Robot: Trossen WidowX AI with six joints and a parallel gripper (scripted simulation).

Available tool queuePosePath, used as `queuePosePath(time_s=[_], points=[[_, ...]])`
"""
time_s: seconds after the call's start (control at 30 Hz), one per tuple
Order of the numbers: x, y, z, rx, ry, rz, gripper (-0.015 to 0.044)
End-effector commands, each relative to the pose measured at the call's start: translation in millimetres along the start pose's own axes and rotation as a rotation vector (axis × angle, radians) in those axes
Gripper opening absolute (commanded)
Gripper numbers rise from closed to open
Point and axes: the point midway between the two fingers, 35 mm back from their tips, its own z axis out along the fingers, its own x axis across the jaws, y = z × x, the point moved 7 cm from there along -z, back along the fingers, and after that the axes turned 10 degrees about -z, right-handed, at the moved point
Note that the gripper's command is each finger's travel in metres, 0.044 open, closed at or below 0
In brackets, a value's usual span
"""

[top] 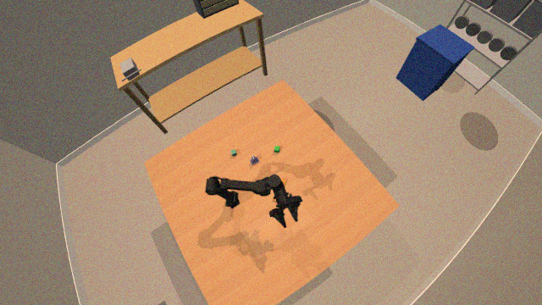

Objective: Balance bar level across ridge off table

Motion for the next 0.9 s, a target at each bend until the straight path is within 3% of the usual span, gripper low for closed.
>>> queuePosePath(time_s=[0.0,0.1,0.5,0.87], points=[[0,1,0,-0.004,-0.003,0.000,0.0374],[-4,12,-3,-0.064,-0.040,-0.004,0.0315],[-11,73,-29,-0.427,-0.137,-0.015,0.0315],[1,120,-65,-0.790,-0.063,-0.027,0.0315]])
